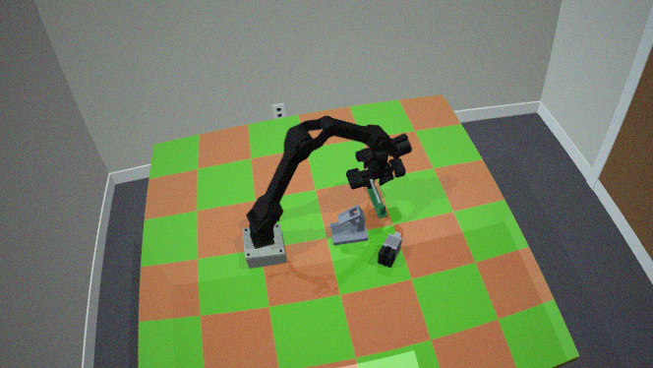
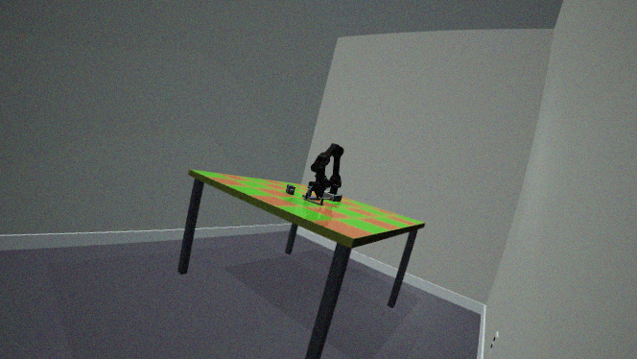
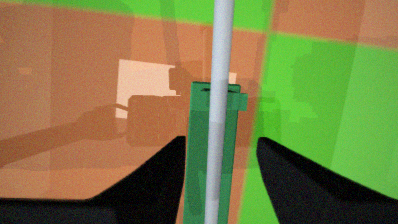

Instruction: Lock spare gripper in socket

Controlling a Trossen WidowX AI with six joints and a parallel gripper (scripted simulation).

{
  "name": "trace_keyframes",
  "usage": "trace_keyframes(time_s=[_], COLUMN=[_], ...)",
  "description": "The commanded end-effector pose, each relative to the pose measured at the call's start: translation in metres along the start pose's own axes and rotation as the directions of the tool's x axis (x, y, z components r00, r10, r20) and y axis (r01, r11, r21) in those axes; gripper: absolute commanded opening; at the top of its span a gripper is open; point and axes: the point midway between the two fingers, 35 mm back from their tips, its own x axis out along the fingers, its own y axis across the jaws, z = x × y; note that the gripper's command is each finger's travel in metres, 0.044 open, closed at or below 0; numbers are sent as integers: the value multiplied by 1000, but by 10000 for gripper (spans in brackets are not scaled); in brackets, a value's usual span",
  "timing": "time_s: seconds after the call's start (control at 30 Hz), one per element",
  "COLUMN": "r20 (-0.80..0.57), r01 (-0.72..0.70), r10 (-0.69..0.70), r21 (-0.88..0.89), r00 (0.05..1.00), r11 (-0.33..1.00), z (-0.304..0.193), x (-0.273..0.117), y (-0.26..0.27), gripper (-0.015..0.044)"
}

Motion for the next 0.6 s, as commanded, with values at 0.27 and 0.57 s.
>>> trace_keyframes(time_s=[0.27, 0.57], r20=[4, 4], r01=[-7, -7], r10=[7, 7], r21=[-1, -1], r00=[1000, 1000], r11=[1000, 1000], z=[-4, -5], x=[20, 23], y=[3, 3], gripper=[180, 101])
